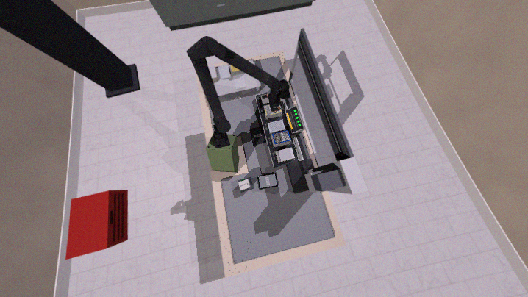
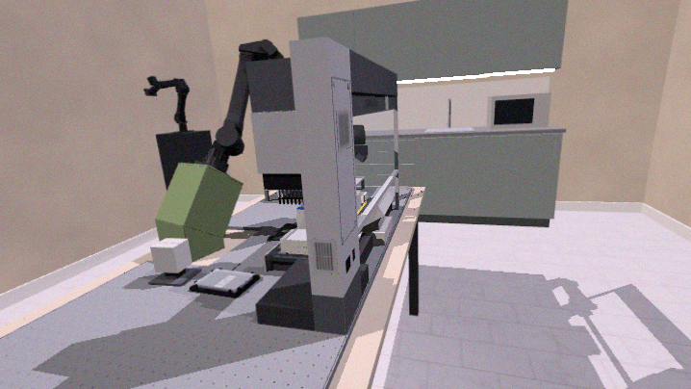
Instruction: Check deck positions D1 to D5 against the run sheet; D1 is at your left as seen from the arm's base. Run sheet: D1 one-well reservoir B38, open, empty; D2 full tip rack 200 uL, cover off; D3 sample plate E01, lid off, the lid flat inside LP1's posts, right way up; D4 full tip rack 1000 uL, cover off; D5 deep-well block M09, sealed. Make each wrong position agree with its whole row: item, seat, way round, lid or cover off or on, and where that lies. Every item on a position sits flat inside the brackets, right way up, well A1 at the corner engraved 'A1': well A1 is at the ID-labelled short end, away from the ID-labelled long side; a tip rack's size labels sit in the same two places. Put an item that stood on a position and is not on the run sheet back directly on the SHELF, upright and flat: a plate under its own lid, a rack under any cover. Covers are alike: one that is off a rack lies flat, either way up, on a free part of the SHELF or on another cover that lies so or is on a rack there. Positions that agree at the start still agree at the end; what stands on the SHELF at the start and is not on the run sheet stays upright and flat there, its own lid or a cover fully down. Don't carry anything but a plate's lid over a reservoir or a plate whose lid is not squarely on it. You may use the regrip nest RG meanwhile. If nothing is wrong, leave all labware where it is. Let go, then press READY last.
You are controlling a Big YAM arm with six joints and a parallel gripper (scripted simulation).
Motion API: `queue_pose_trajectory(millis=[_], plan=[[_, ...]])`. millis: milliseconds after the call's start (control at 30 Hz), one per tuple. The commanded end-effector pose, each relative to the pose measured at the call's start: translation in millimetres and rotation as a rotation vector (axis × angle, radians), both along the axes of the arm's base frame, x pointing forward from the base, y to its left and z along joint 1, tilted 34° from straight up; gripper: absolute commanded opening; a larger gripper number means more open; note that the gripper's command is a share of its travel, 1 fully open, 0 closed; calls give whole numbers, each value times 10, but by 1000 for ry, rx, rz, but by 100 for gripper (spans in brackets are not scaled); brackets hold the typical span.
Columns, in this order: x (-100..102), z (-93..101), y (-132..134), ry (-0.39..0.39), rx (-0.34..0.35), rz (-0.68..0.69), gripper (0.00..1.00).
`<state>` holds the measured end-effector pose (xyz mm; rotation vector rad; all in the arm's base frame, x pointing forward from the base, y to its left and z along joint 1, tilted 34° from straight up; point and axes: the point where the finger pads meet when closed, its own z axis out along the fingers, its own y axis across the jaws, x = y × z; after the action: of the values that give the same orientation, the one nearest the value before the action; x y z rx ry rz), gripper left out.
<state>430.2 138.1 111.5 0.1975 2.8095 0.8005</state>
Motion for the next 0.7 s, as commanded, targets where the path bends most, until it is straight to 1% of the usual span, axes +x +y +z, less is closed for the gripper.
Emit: queue_pose_trajectory(millis=[0,100,200,300,367,467,567,600,667], plan=[[104,34,57,-21,4,-8,100],[67,-58,76,-9,2,-8,100],[112,-66,107,-17,4,-8,100],[88,-145,127,-8,2,-8,100],[136,-132,151,-18,4,-8,100],[108,-213,169,-9,2,-8,100],[122,-218,180,-11,3,-8,100],[212,-154,179,-29,7,-13,100],[191,-204,215,-24,5,-8,100]])
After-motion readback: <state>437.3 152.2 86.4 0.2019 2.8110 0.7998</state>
